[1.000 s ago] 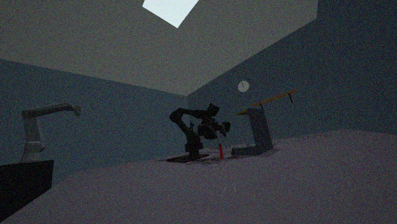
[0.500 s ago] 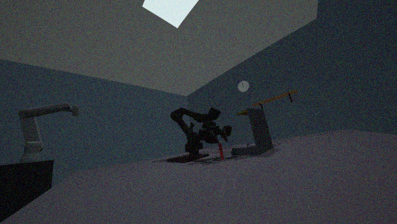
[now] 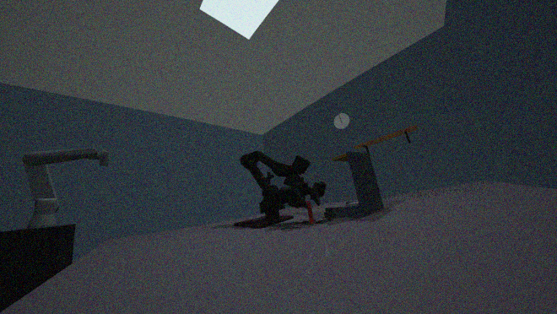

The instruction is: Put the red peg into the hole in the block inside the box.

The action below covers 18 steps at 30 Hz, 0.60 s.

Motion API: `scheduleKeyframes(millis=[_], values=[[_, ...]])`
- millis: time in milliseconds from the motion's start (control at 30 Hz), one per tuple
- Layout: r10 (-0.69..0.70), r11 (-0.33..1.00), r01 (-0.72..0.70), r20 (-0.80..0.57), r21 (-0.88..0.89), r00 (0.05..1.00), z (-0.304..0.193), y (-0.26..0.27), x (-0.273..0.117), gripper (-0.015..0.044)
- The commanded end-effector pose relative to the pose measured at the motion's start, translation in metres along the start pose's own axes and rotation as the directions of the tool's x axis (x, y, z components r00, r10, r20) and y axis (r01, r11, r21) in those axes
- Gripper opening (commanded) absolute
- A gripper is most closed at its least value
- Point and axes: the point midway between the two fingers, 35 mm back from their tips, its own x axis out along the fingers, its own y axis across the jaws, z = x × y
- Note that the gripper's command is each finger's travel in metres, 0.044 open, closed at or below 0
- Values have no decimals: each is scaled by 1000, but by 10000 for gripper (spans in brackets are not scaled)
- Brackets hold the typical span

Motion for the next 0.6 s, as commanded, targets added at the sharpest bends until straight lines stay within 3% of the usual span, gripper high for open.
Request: scheduleKeyframes(millis=[0, 300, 567], values=[[3, 1000, -3, 7, -4, 1000, 8, 1, 5, 220], [3, 1000, -3, 7, -4, 1000, 13, 2, 7, 220], [2, 1000, -2, 2, -1, 1000, 10, 2, 6, 10]])
